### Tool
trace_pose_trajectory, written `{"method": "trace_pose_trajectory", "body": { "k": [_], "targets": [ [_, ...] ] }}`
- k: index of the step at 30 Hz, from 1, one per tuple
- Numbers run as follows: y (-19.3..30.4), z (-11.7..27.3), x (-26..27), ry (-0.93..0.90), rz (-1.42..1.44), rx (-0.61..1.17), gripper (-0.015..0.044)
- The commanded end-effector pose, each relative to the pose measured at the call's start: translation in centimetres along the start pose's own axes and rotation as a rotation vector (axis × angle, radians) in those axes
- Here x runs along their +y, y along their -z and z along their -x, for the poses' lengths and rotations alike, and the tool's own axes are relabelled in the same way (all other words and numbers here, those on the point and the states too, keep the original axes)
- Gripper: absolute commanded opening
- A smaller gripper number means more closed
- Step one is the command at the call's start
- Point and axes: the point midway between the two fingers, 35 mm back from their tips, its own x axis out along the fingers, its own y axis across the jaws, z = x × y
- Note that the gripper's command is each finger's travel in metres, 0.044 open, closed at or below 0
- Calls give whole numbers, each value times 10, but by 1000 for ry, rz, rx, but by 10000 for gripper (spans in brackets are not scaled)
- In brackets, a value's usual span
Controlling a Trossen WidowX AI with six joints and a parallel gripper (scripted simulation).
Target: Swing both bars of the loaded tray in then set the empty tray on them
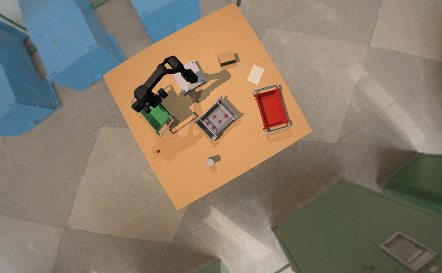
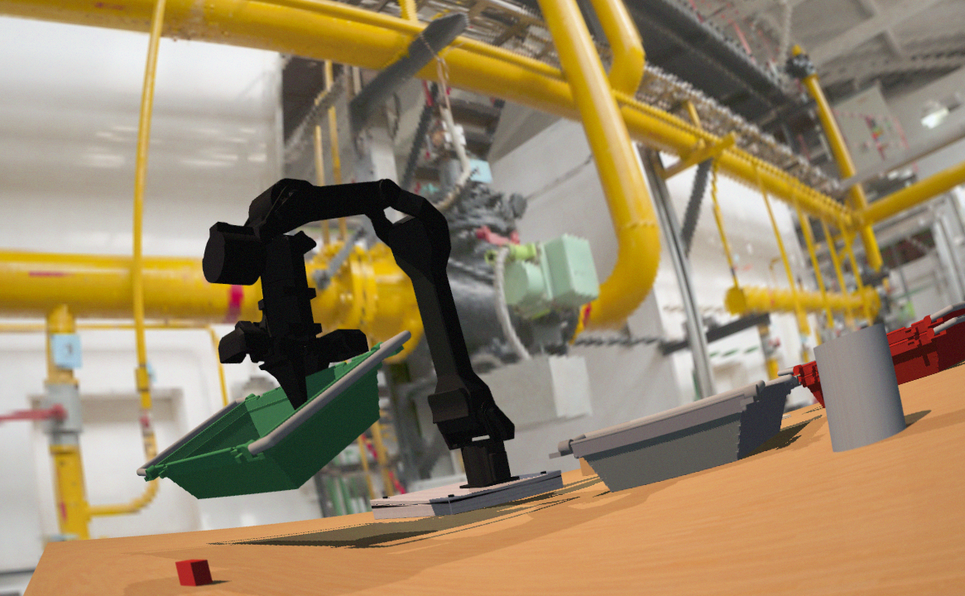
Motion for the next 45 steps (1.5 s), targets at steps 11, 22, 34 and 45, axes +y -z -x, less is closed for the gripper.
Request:
{"method": "trace_pose_trajectory", "body": {
  "k": [11,22,34,45],
  "targets": [
    [1,49,17,-28,4,1,0],
    [1,50,17,-28,4,1,0],
    [1,50,17,-28,4,1,0],
    [25,49,15,-25,96,1,0]
  ]
}}
